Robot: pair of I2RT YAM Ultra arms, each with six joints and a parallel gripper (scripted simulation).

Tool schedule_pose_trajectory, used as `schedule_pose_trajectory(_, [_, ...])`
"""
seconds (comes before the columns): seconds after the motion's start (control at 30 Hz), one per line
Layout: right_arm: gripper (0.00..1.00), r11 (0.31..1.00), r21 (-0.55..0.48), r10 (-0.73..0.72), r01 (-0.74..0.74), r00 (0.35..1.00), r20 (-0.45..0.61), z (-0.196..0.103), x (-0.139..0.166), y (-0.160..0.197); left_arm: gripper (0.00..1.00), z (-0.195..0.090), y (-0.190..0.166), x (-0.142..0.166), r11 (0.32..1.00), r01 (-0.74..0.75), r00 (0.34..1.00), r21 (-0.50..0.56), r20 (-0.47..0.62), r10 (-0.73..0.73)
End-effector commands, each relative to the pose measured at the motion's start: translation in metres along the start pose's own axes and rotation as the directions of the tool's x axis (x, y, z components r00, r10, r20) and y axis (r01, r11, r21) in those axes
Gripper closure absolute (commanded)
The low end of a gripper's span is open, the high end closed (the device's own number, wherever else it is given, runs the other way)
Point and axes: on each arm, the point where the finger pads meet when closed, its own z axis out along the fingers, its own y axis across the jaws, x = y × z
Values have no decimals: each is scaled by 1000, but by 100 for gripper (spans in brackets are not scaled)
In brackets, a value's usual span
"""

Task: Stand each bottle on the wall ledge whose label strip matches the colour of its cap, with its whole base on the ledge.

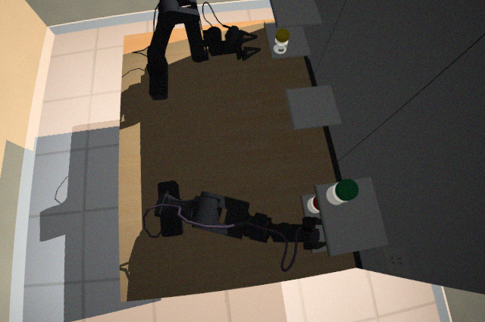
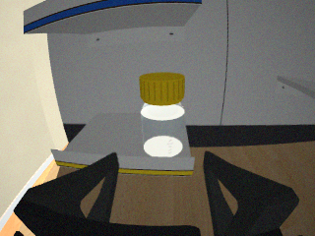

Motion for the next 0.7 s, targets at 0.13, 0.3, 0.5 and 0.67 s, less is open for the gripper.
schedule_pose_trajectory(0.13, [51, 997, 78, 5, -4, 1000, -23, -19, 0, -26, 28, 1, -1, -10, 1000, 0, 1000, -1, 31, 1])
schedule_pose_trajectory(0.3, [51, 998, 60, 5, -4, 1000, -20, -29, -1, -23, 28, 1, 0, -9, 1000, 0, 1000, 0, 28, 0])
schedule_pose_trajectory(0.5, [51, 999, 32, 3, -2, 1000, -12, -39, -3, -18, 28, 1, 0, -9, 1000, 0, 1000, 0, 28, 0])
schedule_pose_trajectory(0.67, [51, 1000, -6, -2, 2, 1000, 6, -43, -10, -7, 28, 1, 0, -9, 1000, 0, 1000, 0, 28, 0])
